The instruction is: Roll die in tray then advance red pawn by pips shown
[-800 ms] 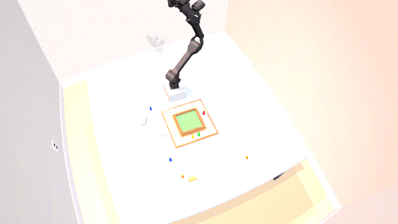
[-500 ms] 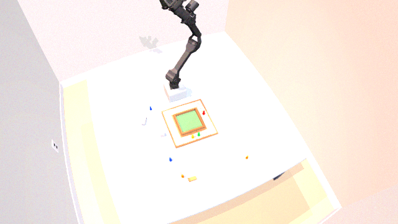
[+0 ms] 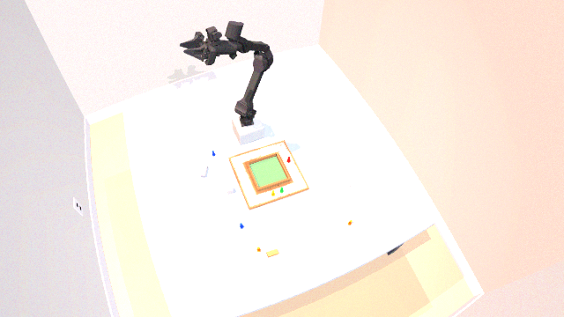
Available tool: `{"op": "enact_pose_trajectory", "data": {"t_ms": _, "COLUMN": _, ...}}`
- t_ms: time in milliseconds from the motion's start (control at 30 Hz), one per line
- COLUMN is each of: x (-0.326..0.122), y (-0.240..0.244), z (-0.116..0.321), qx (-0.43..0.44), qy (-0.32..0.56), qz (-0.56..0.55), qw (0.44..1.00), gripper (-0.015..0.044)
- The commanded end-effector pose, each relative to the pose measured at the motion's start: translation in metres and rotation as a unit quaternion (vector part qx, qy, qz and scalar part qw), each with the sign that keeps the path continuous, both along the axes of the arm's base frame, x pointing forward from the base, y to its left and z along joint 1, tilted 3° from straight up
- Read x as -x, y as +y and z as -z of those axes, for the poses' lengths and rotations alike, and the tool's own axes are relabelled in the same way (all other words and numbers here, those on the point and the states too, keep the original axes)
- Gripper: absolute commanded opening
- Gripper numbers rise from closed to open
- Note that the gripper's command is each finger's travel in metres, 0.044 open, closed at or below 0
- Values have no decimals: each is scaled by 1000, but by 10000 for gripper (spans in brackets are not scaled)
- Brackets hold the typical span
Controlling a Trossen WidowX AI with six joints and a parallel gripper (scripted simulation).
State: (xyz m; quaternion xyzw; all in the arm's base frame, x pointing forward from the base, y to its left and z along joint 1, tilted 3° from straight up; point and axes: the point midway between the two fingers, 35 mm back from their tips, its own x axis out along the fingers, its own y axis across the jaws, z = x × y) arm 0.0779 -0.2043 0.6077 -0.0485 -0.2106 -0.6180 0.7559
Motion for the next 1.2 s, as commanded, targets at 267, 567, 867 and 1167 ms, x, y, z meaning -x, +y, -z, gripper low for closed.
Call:
{"op": "enact_pose_trajectory", "data": {"t_ms": 267, "x": -137, "y": -77, "z": 137, "qx": -159, "qy": 230, "qz": -107, "qw": 954, "gripper": 275}}
{"op": "enact_pose_trajectory", "data": {"t_ms": 567, "x": -215, "y": -82, "z": 271, "qx": -271, "qy": 389, "qz": -202, "qw": 857, "gripper": 275}}
{"op": "enact_pose_trajectory", "data": {"t_ms": 867, "x": -248, "y": -56, "z": 374, "qx": -350, "qy": 484, "qz": -269, "qw": 756, "gripper": 275}}
{"op": "enact_pose_trajectory", "data": {"t_ms": 1167, "x": -253, "y": -12, "z": 477, "qx": -419, "qy": 574, "qz": -344, "qw": 614, "gripper": 275}}
